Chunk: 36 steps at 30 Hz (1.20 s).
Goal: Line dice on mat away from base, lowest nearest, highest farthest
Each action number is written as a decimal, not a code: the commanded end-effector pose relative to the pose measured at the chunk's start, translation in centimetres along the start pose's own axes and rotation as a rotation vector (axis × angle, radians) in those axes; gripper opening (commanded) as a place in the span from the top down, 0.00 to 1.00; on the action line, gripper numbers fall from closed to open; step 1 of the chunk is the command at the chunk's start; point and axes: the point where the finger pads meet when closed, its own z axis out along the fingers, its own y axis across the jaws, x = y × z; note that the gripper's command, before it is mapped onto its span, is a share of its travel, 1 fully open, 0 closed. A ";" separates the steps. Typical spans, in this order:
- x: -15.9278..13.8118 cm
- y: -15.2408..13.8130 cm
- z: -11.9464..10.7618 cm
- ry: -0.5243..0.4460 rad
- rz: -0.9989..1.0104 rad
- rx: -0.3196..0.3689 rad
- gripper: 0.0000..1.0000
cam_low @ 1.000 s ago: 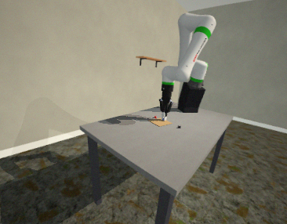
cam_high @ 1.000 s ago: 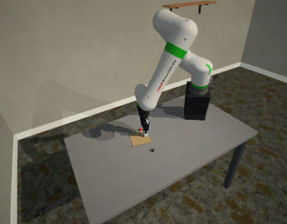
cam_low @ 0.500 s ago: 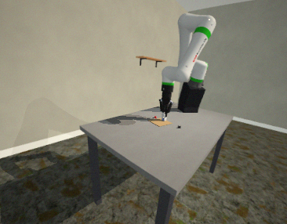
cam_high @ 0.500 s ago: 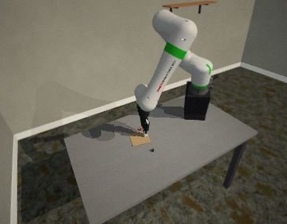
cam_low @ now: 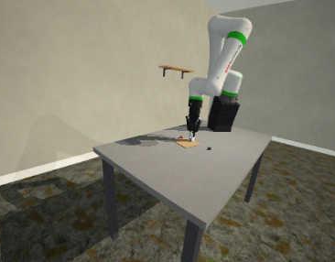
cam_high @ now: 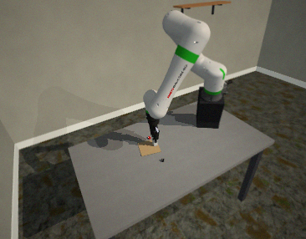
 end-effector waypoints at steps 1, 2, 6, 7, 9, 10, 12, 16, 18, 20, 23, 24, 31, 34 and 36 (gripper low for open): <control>0.0 0.0 0.0 0.000 0.000 0.000 0.93; 0.0 0.0 0.0 0.000 0.000 0.000 0.93; 0.0 0.0 0.0 0.000 0.000 0.000 0.93; 0.0 0.0 0.0 0.000 0.000 0.000 0.93; 0.0 0.0 0.0 0.000 0.000 0.000 0.93; 0.0 0.0 0.0 0.000 0.000 0.000 0.93; 0.0 0.0 0.0 0.000 0.000 0.000 0.93; 0.0 0.0 0.0 0.000 0.000 0.000 0.93; 0.0 0.0 0.0 0.000 0.000 0.000 0.93; 0.0 0.0 0.0 0.000 0.000 0.000 0.93; 0.0 0.0 0.0 0.000 0.000 0.000 0.91; 0.0 0.0 0.0 0.000 0.000 0.000 0.89; 0.0 0.0 0.0 0.000 0.000 0.000 0.86; 0.0 0.0 0.0 0.000 0.000 0.000 0.84; 0.0 0.0 0.0 0.000 0.000 0.000 0.81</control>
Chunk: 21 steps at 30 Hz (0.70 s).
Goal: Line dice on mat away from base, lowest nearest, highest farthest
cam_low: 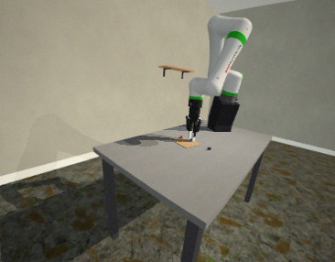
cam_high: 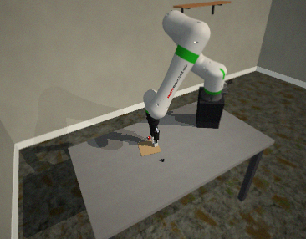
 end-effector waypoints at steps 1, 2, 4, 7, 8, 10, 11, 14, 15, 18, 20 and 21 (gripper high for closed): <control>0.0 0.0 0.0 0.000 0.000 0.000 0.81; 0.0 0.0 0.0 0.000 0.000 0.000 0.81; 0.0 0.0 0.0 0.000 0.000 0.000 0.81; 0.0 0.0 0.0 0.000 0.000 0.000 0.81; 0.0 0.0 0.0 0.000 0.000 0.000 0.81; 0.0 0.0 0.0 0.000 0.000 0.000 0.81; 0.0 0.0 0.0 0.000 0.000 0.000 0.81; 0.0 0.0 -0.3 0.000 0.000 0.000 0.81; 0.0 0.0 -0.5 0.000 0.000 0.000 0.81; 0.0 0.0 -1.4 0.000 0.000 0.000 0.81; 0.0 0.0 -2.3 0.000 0.000 0.000 0.81; 0.0 0.0 -2.8 0.000 0.000 0.000 0.81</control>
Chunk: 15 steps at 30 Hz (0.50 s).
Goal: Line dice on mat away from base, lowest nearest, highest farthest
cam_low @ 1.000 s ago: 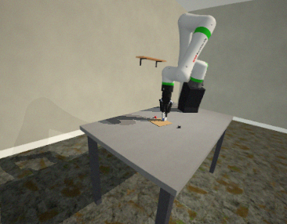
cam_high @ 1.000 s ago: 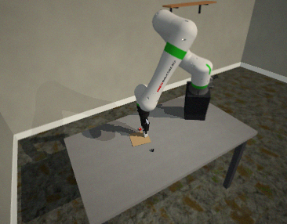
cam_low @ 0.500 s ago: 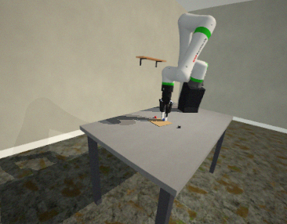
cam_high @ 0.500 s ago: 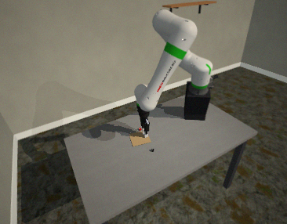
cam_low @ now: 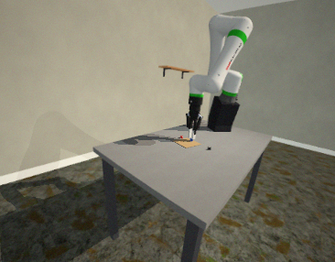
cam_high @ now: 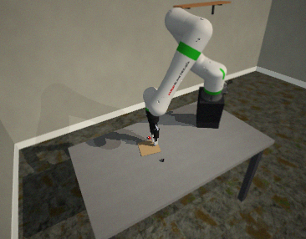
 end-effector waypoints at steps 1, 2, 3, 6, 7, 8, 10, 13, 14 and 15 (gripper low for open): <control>0.0 0.0 -1.6 0.000 0.000 0.000 0.81; 0.0 0.0 -1.6 0.000 0.000 0.000 0.81; 0.0 0.0 -1.6 0.000 0.000 0.000 0.81; 0.0 0.0 -3.2 0.000 0.000 0.000 0.81; 0.0 0.0 -3.8 0.000 0.000 0.000 0.81; 0.0 0.0 -4.3 0.000 0.000 0.000 0.81; 0.0 0.0 -5.3 0.000 0.000 0.000 0.81; 0.0 0.0 -6.5 0.000 0.000 0.000 0.81; 0.0 0.0 -6.7 0.000 0.000 0.000 0.81; 0.0 0.0 -6.9 0.000 0.000 0.000 0.81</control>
